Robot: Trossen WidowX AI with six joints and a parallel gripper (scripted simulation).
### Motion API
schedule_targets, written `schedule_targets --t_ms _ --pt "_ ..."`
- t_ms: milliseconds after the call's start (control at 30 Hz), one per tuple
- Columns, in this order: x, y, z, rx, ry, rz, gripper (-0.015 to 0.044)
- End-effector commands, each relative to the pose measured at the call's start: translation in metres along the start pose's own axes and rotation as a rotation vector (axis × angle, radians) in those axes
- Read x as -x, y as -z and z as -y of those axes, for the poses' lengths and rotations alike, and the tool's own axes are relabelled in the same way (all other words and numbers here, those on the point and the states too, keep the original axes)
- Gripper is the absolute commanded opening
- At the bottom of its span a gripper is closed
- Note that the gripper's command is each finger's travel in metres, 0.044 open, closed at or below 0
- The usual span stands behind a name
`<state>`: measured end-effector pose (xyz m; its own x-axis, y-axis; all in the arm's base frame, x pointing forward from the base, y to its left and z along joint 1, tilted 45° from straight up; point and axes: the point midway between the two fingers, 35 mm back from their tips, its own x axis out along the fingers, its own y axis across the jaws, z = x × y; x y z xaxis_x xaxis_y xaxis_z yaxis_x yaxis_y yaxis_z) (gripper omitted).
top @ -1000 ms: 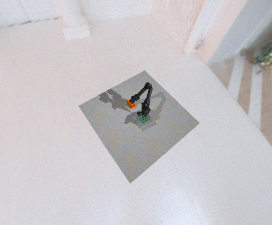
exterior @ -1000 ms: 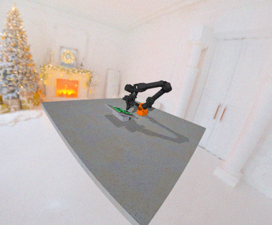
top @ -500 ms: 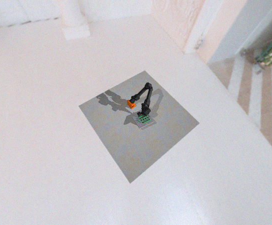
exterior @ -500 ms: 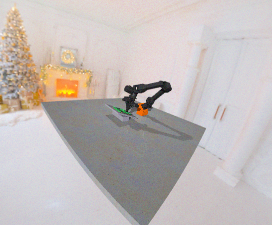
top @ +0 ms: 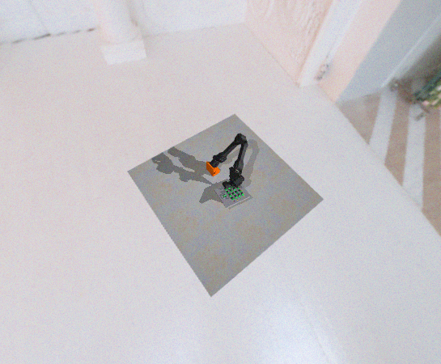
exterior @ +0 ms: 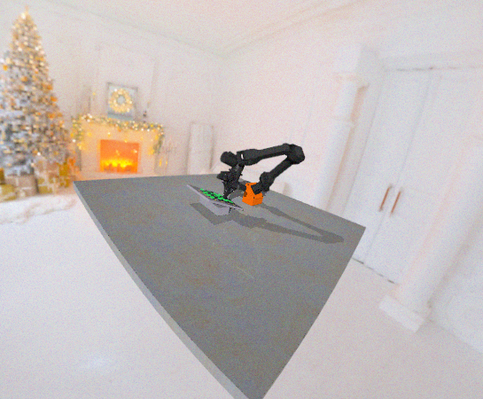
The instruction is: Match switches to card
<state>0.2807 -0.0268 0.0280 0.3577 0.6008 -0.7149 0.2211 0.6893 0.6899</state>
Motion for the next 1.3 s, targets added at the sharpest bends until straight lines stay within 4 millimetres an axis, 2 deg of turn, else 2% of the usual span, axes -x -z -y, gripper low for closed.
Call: schedule_targets --t_ms 0,1267 --pt "-0.0007 -0.0003 -0.0005 -0.005 -0.004 0.001 0.0" --pt "-0.0058 -0.0001 -0.0006 -0.005 -0.005 0.001 0.0"
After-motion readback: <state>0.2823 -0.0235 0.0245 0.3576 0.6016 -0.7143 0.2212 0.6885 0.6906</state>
